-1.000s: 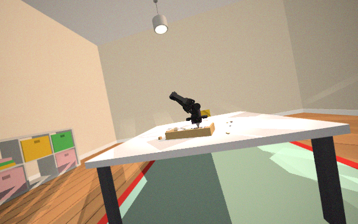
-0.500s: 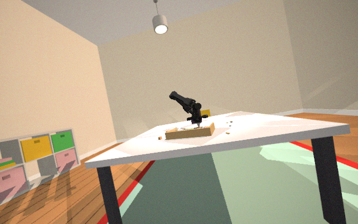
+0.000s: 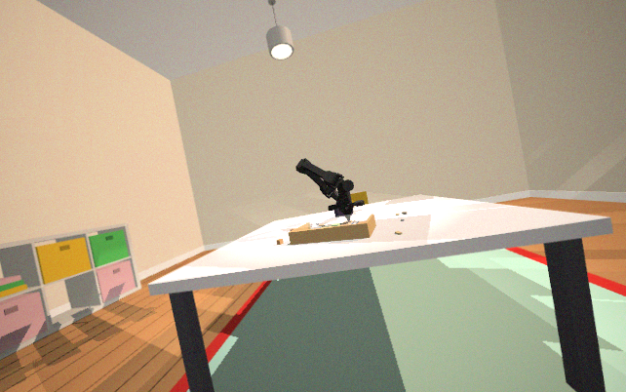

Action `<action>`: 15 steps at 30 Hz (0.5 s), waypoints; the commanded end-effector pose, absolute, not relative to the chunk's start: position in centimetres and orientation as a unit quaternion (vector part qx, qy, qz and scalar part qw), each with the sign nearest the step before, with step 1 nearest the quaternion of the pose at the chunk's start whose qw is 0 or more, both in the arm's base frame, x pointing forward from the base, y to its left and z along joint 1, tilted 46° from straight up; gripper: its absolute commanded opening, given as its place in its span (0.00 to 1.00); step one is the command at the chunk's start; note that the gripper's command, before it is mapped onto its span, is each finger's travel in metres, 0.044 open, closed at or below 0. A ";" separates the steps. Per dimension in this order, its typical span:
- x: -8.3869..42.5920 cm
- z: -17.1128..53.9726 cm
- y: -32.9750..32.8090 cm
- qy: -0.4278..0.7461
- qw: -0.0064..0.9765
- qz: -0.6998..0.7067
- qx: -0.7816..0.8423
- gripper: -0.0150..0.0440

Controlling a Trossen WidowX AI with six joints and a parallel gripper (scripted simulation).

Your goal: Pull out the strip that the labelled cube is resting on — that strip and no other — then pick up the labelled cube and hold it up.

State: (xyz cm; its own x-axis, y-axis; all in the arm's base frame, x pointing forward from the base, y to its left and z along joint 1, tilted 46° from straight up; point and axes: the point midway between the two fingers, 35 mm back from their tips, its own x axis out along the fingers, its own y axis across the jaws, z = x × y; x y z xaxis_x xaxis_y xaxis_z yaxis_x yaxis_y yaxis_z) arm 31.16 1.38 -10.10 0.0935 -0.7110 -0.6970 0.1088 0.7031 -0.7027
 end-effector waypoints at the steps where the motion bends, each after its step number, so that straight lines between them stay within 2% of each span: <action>1: 29.7 -10.7 0.8 0.618 0.685 -0.297 -0.247 0.25; 15: 27.6 -11.0 0.9 0.618 0.685 -0.296 -0.247 0.25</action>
